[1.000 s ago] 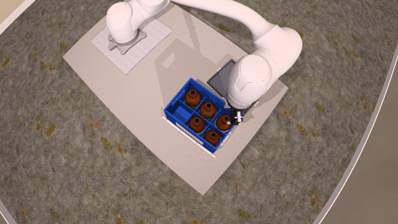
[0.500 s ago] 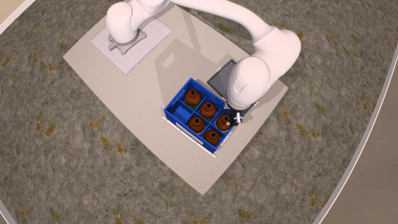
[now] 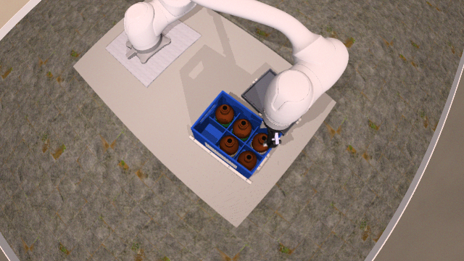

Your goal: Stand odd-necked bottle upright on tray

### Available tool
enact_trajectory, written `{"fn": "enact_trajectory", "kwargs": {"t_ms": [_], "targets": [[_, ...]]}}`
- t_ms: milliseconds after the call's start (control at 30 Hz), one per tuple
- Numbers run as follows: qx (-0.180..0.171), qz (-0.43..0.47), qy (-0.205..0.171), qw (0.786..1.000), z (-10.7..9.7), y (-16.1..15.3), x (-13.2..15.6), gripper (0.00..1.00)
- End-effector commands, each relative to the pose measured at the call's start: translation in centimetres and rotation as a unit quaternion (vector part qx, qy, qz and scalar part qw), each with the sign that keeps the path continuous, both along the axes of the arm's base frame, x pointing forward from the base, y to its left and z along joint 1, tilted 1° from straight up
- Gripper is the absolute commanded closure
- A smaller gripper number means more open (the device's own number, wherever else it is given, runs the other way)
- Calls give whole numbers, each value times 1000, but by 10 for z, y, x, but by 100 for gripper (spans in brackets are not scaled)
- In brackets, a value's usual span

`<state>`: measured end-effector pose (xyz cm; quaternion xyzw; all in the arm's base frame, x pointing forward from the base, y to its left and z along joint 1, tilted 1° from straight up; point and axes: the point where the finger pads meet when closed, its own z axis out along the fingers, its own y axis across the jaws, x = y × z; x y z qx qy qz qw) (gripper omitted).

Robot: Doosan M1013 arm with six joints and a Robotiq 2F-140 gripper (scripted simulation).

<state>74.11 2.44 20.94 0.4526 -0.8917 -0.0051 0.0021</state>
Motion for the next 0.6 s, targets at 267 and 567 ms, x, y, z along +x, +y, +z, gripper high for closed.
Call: {"fn": "enact_trajectory", "kwargs": {"t_ms": [267, 567], "targets": [[0, 0, 0, 1000, -8, 0, 0, 62], [0, 0, 0, 1000, -12, 0, 0, 62]]}}
